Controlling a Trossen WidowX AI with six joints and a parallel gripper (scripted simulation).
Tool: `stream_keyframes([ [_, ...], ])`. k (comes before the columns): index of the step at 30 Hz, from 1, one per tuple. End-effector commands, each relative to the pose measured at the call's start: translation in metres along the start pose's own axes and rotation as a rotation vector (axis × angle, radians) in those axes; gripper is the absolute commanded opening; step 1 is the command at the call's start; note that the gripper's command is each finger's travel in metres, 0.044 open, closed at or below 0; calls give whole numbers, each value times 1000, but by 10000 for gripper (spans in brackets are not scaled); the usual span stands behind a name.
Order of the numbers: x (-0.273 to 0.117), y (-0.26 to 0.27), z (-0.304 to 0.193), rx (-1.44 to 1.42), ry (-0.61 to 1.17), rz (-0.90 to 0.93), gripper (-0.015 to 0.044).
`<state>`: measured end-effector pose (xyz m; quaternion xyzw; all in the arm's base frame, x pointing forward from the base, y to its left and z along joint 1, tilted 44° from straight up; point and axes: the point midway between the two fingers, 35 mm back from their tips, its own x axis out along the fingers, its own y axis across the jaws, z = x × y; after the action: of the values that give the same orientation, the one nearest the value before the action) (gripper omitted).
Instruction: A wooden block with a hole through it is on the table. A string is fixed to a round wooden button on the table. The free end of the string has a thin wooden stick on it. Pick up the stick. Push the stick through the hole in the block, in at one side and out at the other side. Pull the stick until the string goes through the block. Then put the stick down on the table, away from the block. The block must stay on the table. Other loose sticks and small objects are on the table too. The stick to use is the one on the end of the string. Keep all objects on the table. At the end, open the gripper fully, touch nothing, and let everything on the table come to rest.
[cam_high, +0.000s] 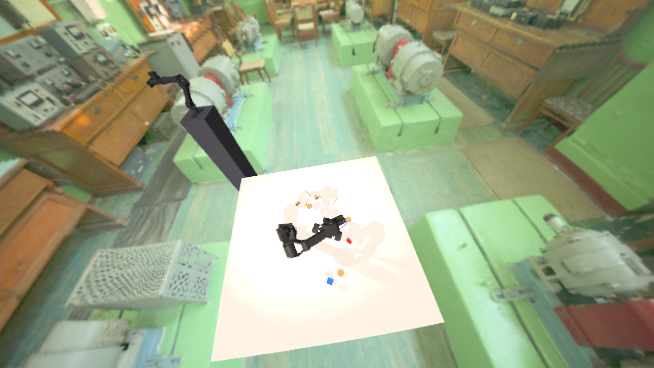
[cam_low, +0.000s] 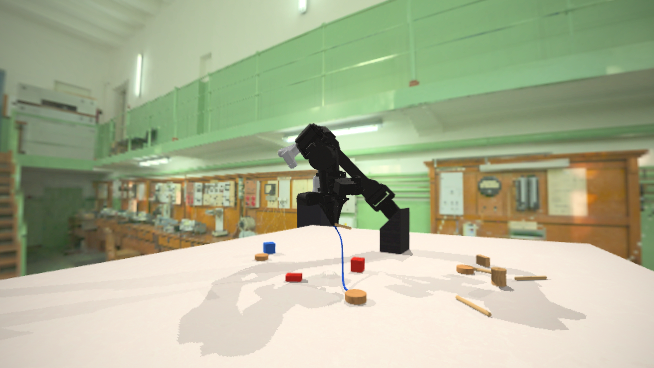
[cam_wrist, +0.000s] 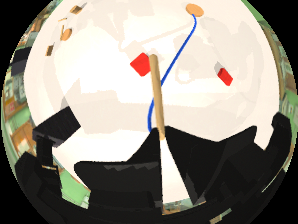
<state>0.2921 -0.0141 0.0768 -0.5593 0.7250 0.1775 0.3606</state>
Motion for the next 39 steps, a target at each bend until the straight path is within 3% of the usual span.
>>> stream_keyframes([
  [1, -2, 1, 2, -165, 3, 14, 0],
  [39, -23, -1, 15, -1606, -9, 95, 0],
])
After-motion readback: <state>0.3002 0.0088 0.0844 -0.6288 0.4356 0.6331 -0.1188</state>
